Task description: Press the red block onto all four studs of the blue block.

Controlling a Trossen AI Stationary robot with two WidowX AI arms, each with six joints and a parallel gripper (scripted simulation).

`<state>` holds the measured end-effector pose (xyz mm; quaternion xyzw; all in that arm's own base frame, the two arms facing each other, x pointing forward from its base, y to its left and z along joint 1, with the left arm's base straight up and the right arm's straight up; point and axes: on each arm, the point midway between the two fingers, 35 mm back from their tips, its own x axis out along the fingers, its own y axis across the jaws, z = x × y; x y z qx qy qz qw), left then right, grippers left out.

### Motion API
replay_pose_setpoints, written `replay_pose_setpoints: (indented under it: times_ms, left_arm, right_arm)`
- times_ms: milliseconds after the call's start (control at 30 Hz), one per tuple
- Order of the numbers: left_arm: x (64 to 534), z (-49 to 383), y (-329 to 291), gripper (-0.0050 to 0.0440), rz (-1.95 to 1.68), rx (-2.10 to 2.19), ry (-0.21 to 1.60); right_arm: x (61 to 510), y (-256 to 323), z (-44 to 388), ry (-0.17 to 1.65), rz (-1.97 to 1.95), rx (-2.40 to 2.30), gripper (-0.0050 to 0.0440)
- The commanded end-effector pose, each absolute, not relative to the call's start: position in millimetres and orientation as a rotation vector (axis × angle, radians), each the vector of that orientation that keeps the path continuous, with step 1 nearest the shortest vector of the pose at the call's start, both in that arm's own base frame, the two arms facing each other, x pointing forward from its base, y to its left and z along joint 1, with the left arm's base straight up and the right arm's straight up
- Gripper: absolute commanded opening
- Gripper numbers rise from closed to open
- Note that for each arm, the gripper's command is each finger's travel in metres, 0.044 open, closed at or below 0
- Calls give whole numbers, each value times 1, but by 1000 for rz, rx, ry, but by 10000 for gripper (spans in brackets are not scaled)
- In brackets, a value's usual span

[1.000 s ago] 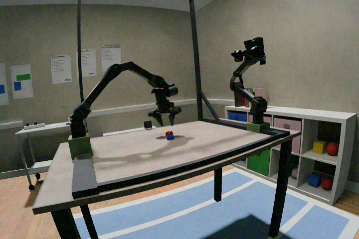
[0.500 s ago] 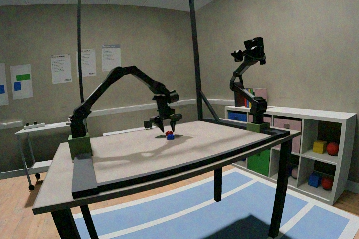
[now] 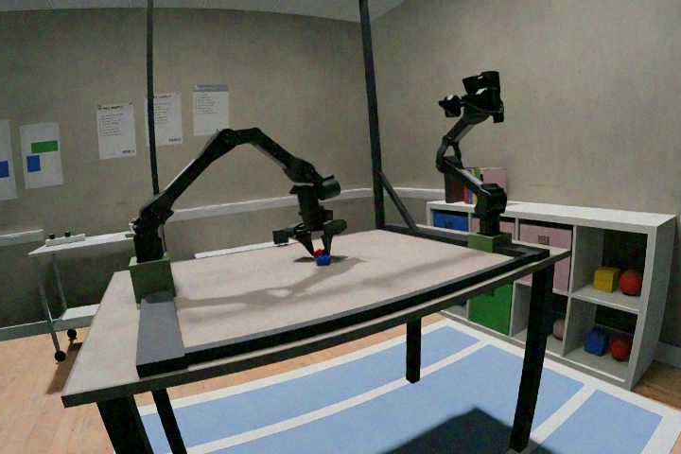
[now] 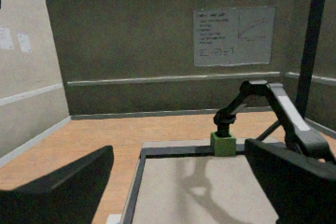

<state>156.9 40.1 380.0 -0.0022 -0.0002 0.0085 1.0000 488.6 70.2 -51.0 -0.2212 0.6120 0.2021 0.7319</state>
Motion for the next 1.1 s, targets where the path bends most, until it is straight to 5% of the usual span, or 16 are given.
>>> replay_pose_setpoints:
  times_ms: [0, 567, 633, 733, 1067]
  left_arm:
    - [157, 381, 42, 400, 14, 0, 0]
    - [157, 381, 42, 400, 14, 0, 0]
    - [157, 381, 42, 400, 14, 0, 0]
    - [157, 381, 42, 400, 14, 0, 0]
    - [157, 381, 42, 400, 14, 0, 0]
  right_arm:
    - [496, 71, -37, 1310, 436, -488, 206]
    - [496, 71, -37, 1310, 436, -488, 106]
    - [498, 71, -34, 1306, 431, -487, 58]
    - [503, 72, -11, 1283, 424, -485, 0]
    - [499, 72, 75, 1281, 430, -492, -3]
